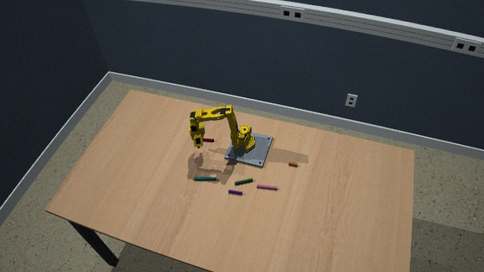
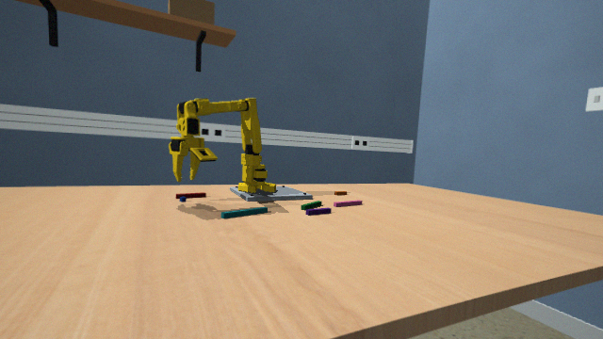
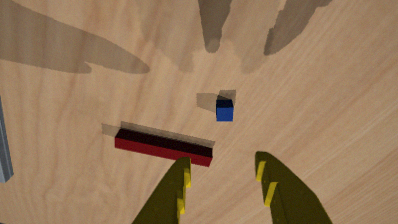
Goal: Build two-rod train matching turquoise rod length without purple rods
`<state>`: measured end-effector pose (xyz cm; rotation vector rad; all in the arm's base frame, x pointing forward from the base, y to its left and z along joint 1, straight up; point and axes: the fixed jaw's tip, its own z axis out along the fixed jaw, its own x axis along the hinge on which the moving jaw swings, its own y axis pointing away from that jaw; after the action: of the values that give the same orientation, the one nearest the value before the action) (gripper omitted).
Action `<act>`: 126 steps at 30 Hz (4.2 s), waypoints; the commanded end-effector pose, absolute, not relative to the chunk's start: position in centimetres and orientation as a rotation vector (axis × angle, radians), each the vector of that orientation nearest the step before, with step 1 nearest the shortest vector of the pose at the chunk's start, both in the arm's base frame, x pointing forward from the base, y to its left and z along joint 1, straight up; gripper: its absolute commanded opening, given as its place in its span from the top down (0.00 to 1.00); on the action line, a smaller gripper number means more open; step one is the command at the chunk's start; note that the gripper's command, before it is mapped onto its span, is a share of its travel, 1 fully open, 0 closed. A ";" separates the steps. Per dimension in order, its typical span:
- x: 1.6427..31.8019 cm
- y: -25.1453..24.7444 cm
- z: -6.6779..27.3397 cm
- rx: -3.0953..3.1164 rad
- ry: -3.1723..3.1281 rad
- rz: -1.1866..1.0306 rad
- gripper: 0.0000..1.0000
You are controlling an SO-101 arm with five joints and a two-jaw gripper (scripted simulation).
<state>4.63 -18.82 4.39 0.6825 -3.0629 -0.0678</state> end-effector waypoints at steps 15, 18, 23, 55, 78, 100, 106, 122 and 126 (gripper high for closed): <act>6.1 -18.9 4.9 0.758 -3.047 -0.030 0.83; 7.0 -18.7 4.9 0.801 -3.036 -0.031 0.83; 9.1 -18.1 4.9 0.899 -3.006 -0.031 0.83; 22.6 -0.7 4.6 1.803 -2.550 -0.023 0.82; 19.8 13.3 4.1 2.246 -2.160 -0.009 0.81; 17.7 16.5 4.0 2.347 -2.048 -0.005 0.81; 17.6 16.7 4.2 2.334 -2.066 -0.004 0.81; 17.6 16.7 4.1 2.334 -2.066 -0.004 0.81; 17.6 16.7 4.0 2.334 -2.066 -0.004 0.81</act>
<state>17.78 16.57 4.42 2.3481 -2.0700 0.0000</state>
